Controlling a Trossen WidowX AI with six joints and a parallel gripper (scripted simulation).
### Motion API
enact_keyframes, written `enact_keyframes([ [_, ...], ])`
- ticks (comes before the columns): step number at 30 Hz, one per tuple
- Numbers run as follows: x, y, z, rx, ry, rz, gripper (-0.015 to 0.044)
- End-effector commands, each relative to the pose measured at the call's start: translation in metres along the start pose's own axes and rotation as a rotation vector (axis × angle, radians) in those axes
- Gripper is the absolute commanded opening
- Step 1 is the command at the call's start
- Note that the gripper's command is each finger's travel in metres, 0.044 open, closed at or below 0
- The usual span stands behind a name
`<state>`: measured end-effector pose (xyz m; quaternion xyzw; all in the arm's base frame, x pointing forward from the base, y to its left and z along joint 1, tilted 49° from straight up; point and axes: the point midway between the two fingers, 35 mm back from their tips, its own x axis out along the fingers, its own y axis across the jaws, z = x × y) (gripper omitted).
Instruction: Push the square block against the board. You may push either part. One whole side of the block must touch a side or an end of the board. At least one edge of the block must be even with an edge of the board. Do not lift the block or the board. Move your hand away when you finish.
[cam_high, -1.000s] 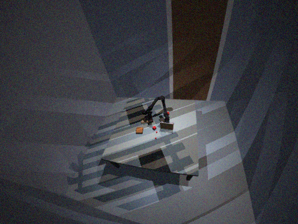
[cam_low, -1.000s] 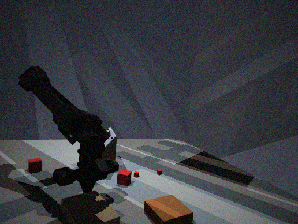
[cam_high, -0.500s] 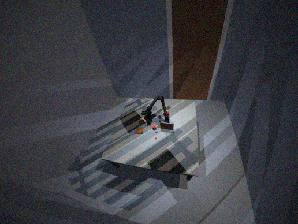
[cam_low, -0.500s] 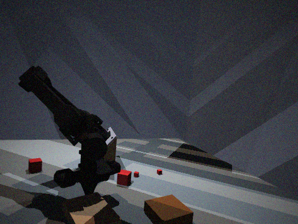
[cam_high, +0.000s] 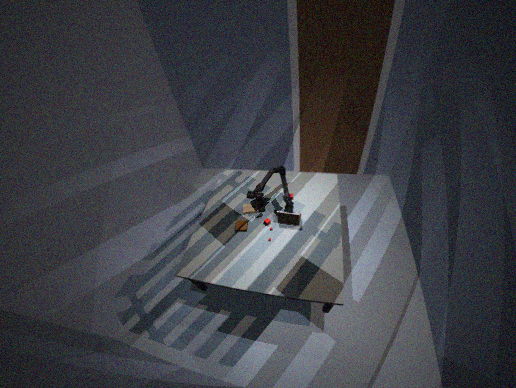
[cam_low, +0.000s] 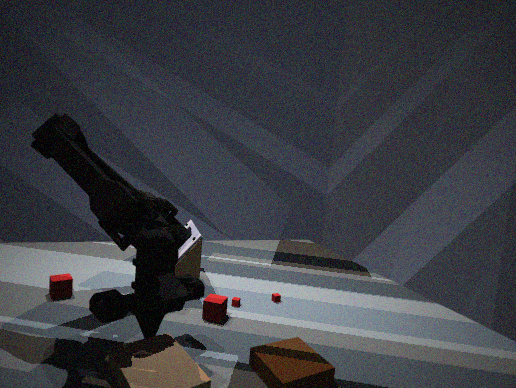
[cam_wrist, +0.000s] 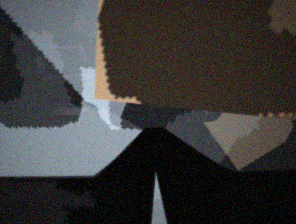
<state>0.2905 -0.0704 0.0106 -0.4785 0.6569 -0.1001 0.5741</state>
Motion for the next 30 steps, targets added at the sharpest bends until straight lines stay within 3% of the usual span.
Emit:
enact_keyframes([
  [1, 0.001, 0.0, -0.009, -0.001, 0.001, 0.002, 0.0],
  [18, 0.002, 0.002, -0.034, -0.002, 0.003, 0.001, 0.0],
  [24, -0.051, 0.001, -0.029, -0.001, 0.003, 0.001, 0.0],
  [30, -0.053, 0.001, -0.03, -0.001, 0.003, 0.0, 0.0],
])
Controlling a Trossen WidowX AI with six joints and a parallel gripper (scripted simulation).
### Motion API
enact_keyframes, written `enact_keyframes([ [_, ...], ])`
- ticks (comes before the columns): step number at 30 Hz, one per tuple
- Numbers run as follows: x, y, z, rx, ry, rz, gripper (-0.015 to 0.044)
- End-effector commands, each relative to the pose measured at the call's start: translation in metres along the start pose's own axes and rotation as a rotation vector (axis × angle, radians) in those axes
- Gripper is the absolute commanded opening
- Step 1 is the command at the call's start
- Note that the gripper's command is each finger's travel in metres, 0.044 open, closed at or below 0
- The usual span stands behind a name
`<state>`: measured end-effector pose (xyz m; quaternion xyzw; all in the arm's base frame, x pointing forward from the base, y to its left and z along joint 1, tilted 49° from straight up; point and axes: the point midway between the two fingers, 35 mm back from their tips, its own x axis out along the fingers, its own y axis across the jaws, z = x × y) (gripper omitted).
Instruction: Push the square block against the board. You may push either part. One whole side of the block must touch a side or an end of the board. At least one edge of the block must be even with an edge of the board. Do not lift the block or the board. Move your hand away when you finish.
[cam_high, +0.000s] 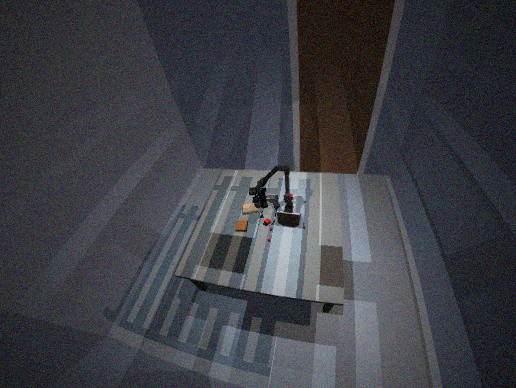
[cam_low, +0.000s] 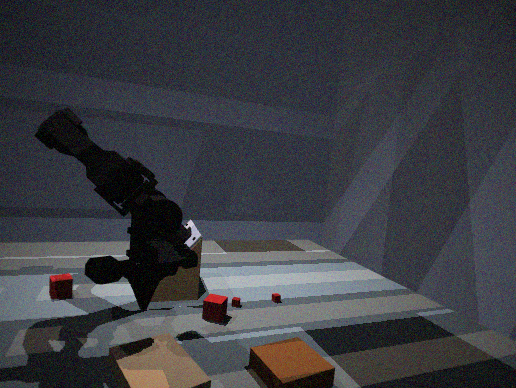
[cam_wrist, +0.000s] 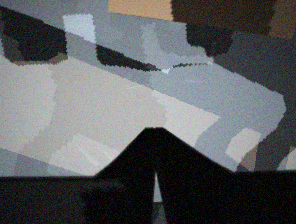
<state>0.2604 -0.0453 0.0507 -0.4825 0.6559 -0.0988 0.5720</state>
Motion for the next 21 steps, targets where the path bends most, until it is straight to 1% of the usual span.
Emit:
enact_keyframes([
  [1, -0.005, -0.001, -0.001, 0.012, 0.004, 0.005, 0.0],
  [21, -0.008, -0.042, 0.027, 0.684, 0.003, 0.008, 0.0],
])
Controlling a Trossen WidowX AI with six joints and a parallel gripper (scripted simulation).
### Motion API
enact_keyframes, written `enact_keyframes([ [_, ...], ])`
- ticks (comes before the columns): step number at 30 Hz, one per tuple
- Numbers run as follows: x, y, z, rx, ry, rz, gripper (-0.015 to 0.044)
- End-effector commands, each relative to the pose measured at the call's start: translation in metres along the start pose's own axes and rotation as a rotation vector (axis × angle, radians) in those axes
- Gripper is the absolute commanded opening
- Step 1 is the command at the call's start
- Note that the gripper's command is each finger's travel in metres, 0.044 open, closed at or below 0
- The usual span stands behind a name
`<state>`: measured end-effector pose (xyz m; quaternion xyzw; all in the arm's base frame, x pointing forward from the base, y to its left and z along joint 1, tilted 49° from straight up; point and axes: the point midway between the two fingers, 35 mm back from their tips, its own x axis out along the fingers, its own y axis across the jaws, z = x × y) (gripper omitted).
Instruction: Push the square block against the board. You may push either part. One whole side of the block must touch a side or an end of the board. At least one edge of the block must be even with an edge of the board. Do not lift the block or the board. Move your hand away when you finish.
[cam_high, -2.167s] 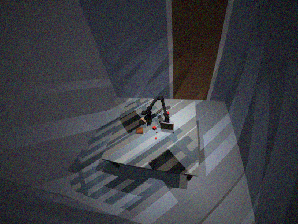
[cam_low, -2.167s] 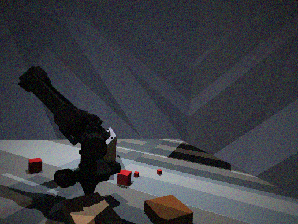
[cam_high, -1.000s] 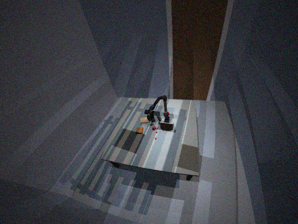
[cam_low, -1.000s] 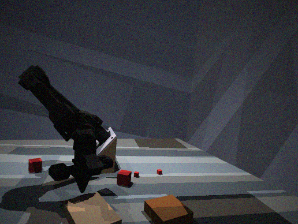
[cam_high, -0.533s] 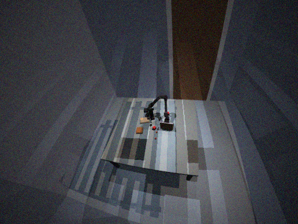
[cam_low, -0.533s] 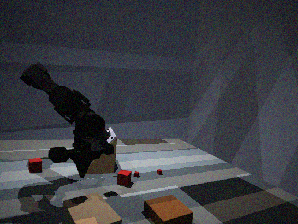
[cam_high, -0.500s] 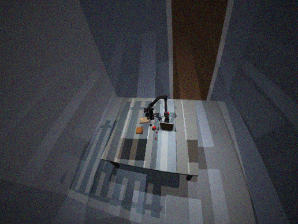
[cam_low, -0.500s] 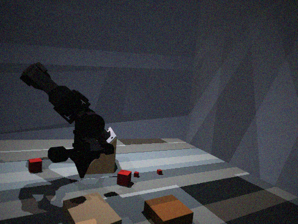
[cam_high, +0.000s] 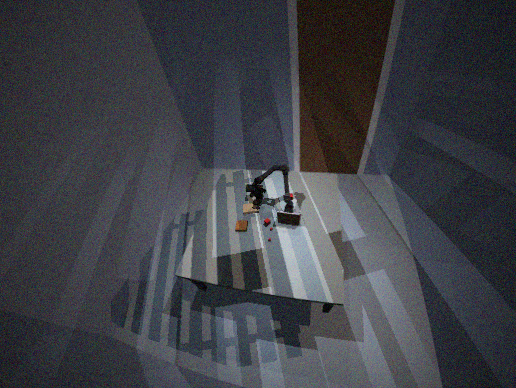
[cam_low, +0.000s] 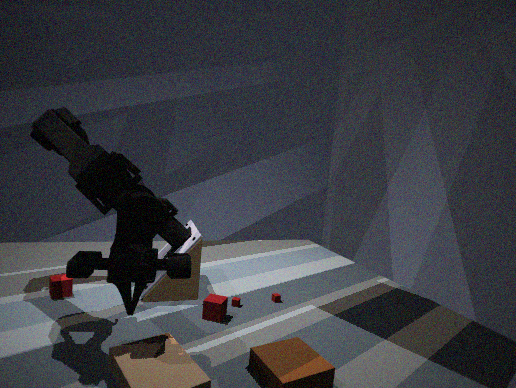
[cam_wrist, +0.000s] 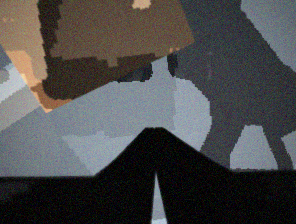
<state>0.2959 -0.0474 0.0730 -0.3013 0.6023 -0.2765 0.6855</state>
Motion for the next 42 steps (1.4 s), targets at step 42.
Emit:
enact_keyframes([
  [42, 0.059, -0.044, 0.07, 1.14, -0.001, -0.006, 0.0],
])
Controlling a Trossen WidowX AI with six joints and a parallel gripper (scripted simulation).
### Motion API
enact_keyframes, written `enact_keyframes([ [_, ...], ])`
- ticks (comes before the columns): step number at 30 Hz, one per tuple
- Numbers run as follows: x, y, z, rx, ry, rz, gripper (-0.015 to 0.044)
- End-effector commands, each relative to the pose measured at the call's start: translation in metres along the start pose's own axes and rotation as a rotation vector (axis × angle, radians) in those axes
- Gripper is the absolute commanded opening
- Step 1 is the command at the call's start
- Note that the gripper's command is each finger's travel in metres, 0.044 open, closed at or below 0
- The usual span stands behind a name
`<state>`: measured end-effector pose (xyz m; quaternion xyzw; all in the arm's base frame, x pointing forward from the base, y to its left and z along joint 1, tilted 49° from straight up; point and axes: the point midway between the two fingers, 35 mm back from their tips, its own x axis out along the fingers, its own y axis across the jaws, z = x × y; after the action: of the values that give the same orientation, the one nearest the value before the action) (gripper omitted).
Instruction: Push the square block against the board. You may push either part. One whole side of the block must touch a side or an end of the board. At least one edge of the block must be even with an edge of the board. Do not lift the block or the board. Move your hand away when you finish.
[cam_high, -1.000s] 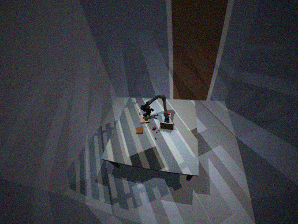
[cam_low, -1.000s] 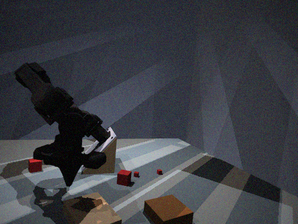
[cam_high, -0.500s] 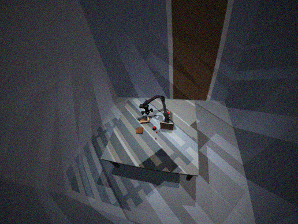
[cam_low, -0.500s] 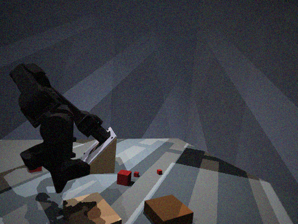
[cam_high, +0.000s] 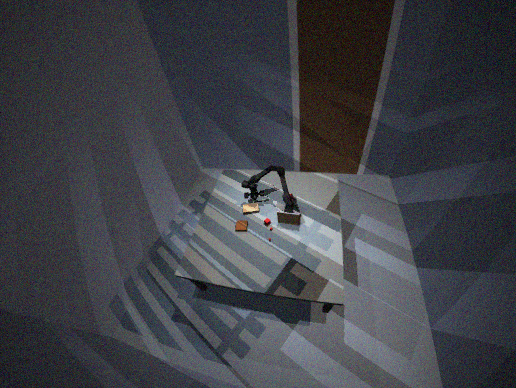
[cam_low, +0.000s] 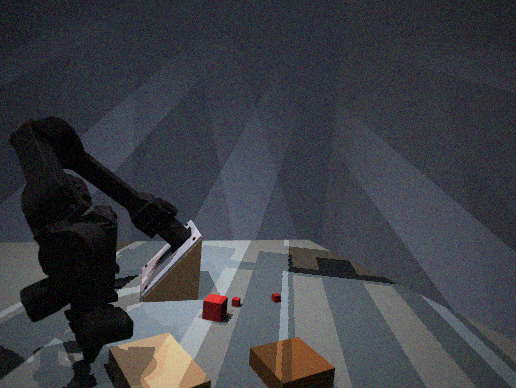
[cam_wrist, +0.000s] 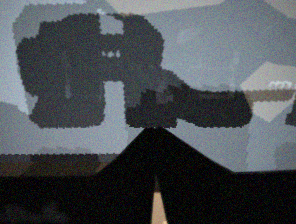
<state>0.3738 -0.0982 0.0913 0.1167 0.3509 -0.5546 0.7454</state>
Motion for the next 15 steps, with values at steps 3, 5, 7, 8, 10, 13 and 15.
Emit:
enact_keyframes([
  [3, 0.0235, -0.004, -0.0046, -0.004, 0.009, -0.017, 0.0],
  [5, 0.0235, -0.004, -0.005, -0.004, 0.009, -0.017, 0.0],
  [7, 0.0235, -0.0038, -0.006, -0.004, 0.009, -0.017, 0.0],
  [8, 0.0235, -0.0037, -0.0067, -0.004, 0.009, -0.017, 0.0],
  [10, 0.0235, -0.0035, -0.0083, -0.004, 0.009, -0.017, 0.0],
  [13, 0.0235, -0.0032, -0.0108, -0.005, 0.01, -0.017, 0.0],
  [15, 0.0235, -0.003, -0.0125, -0.005, 0.01, -0.017, 0.0],
])
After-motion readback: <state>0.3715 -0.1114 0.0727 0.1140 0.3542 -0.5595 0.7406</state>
